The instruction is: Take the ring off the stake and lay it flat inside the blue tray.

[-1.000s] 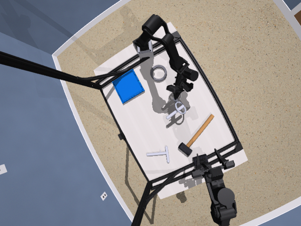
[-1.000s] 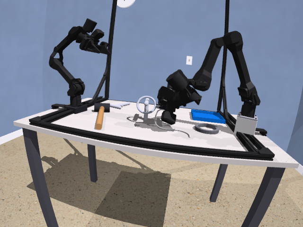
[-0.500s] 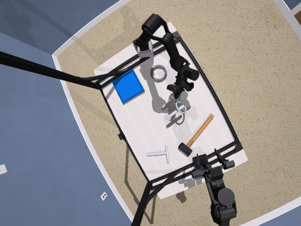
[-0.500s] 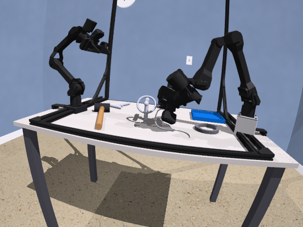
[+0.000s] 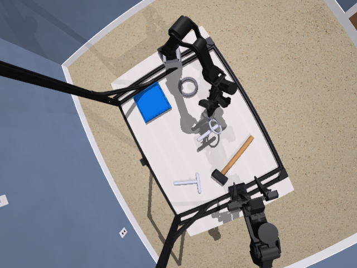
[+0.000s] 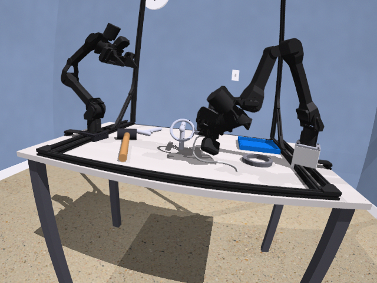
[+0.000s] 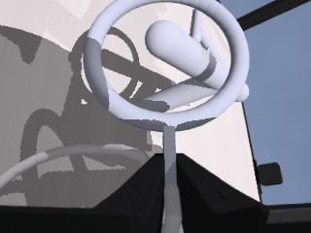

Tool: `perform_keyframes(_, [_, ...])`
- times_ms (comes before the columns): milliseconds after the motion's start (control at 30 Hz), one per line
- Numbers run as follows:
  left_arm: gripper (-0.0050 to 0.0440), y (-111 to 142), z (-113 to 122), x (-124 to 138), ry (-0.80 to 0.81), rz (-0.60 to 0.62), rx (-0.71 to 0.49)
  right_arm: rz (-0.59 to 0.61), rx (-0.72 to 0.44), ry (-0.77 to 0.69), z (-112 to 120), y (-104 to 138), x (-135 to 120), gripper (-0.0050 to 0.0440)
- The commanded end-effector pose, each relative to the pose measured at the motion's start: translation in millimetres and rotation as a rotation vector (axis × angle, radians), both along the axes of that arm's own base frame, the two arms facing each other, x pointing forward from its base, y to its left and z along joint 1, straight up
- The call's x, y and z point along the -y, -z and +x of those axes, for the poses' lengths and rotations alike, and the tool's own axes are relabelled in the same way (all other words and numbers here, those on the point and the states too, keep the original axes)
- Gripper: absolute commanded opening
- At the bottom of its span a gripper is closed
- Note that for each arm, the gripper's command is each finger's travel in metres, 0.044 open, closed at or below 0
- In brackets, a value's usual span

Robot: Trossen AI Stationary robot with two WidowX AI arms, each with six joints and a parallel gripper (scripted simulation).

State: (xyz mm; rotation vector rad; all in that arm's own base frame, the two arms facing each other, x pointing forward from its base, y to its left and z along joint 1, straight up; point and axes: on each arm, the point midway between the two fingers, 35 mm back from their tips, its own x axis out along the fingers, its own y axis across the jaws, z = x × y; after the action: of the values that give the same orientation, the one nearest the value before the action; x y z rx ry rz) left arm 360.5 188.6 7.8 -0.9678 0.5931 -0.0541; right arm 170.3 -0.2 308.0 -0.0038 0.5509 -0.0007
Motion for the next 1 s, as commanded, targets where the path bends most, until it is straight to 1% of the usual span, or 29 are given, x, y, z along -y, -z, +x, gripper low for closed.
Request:
perform_keyframes(0, [0.0,-3,0,-4,0.002,0.006,0.01,0.004,-0.003,0.0,0,1,0,0.04])
perform_keyframes(967, [0.0,-3,-9,-17,0.002,0.006,0.01,0.004,-0.003,0.0,0,1,0,0.04])
